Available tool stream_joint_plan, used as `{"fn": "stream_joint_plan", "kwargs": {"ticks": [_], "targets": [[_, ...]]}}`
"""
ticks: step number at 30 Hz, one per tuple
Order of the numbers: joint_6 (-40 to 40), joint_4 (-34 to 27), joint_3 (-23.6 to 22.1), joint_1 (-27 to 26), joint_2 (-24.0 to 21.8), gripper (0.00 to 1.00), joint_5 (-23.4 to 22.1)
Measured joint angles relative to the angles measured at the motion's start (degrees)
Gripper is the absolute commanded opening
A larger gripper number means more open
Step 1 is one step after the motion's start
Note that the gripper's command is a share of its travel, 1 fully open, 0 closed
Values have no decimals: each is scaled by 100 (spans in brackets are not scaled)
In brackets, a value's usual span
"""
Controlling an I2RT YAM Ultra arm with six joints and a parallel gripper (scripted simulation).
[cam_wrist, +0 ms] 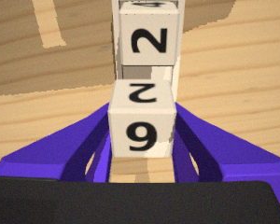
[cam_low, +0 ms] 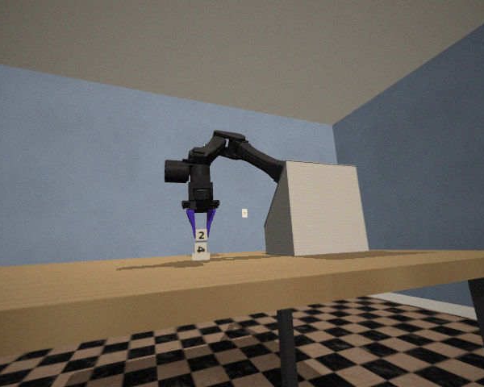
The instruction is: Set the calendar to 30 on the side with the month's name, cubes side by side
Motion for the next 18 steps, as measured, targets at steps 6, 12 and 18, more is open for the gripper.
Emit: {"fn": "stream_joint_plan", "kwargs": {"ticks": [6, 12, 18], "targets": [[-68, 105, -9, -9, 15, 27, 0], [-83, 118, -9, -11, 13, 27, 0], [-83, 118, -9, -11, 13, 27, 0]]}}
